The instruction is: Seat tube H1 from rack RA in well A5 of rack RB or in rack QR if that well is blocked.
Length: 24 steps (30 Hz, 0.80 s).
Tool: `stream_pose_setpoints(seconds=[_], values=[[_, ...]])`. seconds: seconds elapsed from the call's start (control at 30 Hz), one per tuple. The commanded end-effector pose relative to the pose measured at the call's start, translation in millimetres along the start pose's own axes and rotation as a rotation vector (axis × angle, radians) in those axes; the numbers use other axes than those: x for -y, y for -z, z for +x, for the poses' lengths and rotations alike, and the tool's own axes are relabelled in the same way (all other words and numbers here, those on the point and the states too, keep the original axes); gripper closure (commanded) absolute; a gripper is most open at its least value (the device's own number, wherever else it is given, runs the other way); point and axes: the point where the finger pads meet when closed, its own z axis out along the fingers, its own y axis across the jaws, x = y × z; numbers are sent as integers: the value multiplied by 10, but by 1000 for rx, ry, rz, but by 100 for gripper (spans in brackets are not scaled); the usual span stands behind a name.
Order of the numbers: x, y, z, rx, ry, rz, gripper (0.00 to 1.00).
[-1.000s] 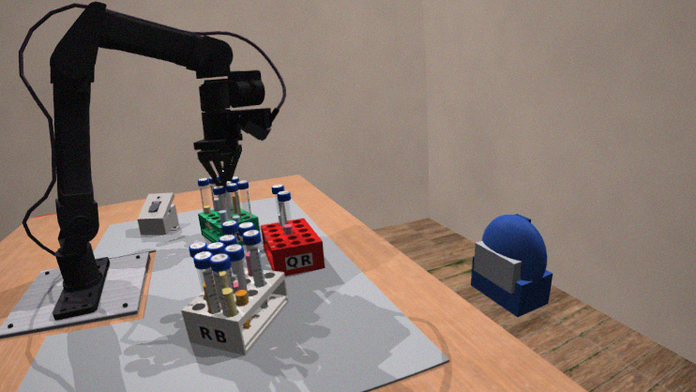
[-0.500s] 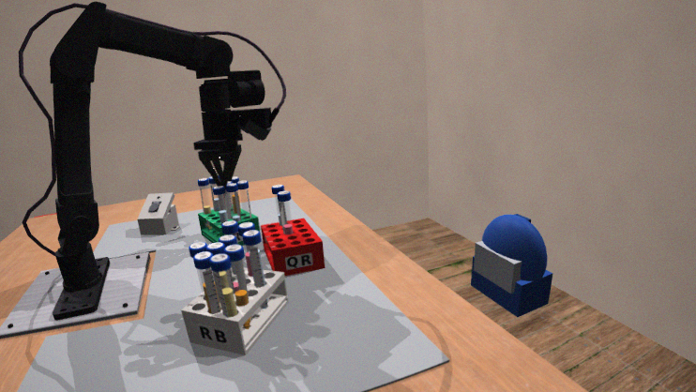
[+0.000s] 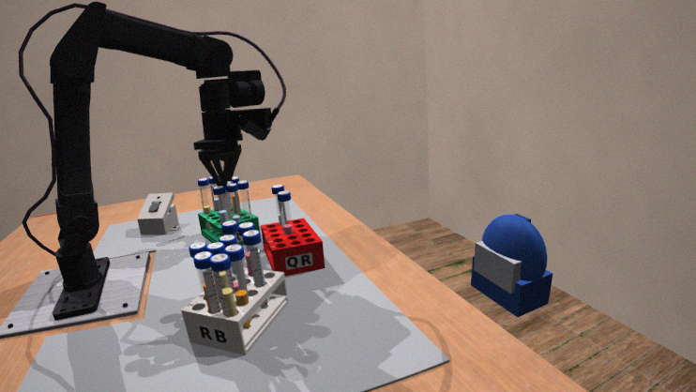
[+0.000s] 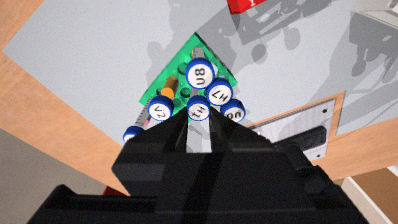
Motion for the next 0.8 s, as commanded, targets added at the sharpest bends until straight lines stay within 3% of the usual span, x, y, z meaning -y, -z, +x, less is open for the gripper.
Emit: stream_pose_setpoints(seconds=[0.0, 0.77], values=[[-87, 149, -40, 52, 8, -47, 100], [-26, 372, 18, 40, 7, -33, 100]])
